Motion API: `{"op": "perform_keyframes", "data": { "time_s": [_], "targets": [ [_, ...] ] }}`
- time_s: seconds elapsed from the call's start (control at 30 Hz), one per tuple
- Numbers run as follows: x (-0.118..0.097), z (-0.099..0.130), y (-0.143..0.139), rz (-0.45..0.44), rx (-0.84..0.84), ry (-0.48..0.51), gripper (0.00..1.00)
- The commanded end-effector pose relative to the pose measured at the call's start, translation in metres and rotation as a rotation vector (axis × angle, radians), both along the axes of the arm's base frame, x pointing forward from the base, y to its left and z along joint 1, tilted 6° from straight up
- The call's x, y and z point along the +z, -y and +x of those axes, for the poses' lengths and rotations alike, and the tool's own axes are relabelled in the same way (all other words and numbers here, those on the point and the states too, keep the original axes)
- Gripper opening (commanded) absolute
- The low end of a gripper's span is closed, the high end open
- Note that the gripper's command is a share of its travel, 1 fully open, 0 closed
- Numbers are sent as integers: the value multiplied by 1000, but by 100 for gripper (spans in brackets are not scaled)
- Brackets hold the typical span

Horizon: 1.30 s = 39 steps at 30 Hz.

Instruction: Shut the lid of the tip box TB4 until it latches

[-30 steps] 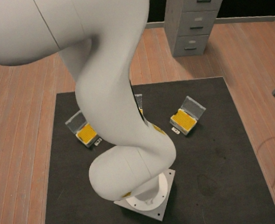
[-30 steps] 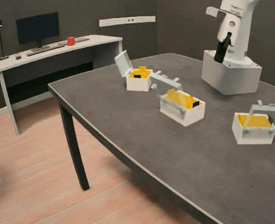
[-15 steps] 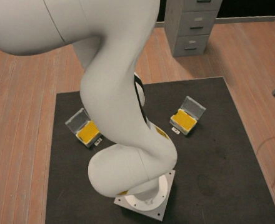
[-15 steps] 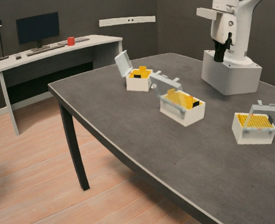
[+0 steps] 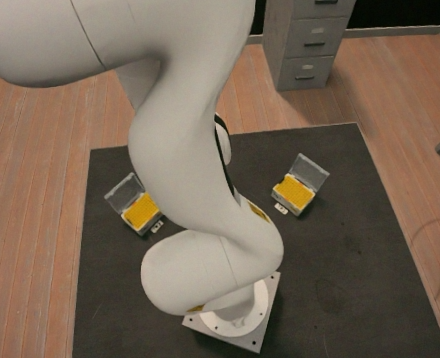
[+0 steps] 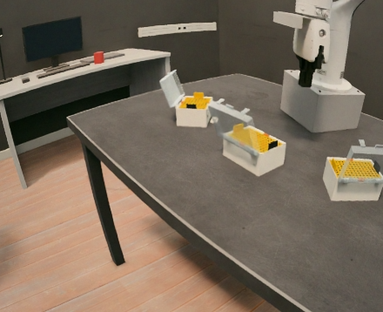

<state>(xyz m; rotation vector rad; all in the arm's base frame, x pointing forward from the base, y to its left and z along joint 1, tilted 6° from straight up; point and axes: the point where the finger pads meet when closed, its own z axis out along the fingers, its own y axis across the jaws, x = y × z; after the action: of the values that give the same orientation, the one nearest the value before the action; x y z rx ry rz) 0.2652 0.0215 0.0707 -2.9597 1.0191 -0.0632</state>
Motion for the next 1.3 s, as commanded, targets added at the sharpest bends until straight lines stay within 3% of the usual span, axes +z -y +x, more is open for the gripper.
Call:
{"op": "perform_keyframes", "data": {
  "time_s": [0.0, 1.27],
  "targets": [
    [0, 0, 0, 89, 3, 19, 0],
    [0, 5, 2, 87, 36, 20, 0]
  ]
}}
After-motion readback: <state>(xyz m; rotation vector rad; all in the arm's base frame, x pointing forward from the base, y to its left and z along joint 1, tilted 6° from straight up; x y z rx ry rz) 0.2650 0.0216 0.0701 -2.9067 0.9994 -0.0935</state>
